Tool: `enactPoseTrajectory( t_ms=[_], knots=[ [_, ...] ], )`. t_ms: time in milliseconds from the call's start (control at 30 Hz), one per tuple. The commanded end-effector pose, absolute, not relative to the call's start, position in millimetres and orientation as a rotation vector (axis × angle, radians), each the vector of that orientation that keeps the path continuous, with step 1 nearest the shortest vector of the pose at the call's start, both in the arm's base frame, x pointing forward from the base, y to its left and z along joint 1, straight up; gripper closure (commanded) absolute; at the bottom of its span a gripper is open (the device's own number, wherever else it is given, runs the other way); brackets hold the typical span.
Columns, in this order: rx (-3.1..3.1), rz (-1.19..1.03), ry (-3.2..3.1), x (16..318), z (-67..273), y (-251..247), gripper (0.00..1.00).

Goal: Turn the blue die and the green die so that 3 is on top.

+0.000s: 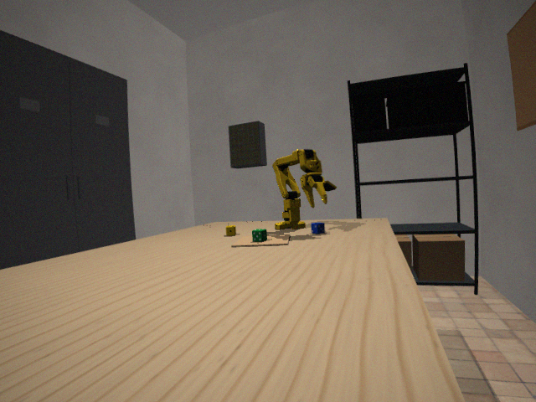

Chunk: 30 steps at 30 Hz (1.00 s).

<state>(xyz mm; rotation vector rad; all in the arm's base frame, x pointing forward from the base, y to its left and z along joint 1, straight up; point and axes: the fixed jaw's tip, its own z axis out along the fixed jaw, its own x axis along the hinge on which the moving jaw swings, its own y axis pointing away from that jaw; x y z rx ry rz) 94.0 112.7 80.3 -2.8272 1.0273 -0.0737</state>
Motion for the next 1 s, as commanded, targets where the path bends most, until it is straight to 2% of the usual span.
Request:
enactPoseTrajectory(
  t_ms=[0,400,967],
  knots=[
    [-2.697,-0.142,0.960,97.2,100.8,118.5,0.65],
    [-2.484,-0.238,0.885,97.8,129.6,119.1,0.65],
    [-2.458,-0.230,0.917,97.4,131.8,119.7,0.65]
  ],
)
